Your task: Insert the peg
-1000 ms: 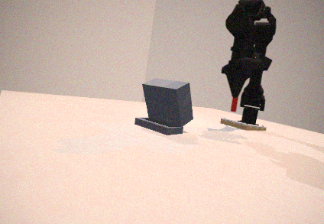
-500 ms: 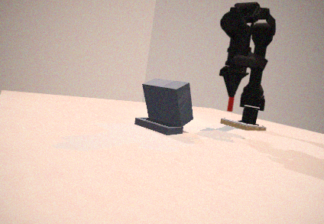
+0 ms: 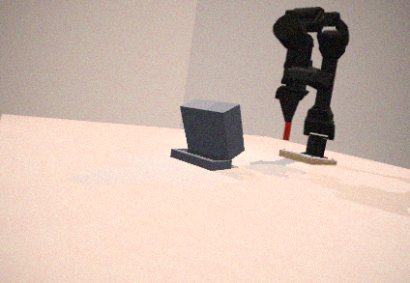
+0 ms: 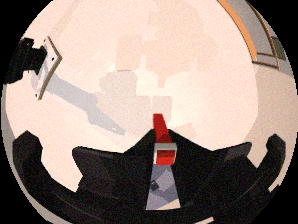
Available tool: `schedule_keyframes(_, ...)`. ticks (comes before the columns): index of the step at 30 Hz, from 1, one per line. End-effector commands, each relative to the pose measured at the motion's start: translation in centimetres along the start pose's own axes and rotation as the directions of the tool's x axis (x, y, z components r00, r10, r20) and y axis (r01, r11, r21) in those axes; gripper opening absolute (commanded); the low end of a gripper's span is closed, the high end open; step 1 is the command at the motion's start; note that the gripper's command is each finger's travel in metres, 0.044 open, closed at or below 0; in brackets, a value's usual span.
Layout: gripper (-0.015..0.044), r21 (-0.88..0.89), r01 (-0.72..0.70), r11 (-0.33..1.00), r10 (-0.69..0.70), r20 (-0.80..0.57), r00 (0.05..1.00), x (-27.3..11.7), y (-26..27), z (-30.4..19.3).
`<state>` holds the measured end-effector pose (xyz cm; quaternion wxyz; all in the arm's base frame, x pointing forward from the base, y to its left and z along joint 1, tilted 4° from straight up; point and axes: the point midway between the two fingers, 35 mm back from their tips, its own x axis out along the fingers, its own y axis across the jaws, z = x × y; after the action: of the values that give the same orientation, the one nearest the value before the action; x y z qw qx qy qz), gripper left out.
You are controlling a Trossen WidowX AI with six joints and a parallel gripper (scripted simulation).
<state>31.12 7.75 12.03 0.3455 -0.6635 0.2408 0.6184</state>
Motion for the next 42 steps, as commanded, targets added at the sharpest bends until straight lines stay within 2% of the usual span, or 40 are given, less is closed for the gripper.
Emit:
schedule_keyframes(1,0.0000,0.019,0.027,0.999,-0.027,-0.003,1.000,-0.2,0.1,-0.2)
schedule_keyframes(42,0.0000,0.163,0.233,0.959,-0.223,-0.080,0.972,-0.4,1.7,-2.6)
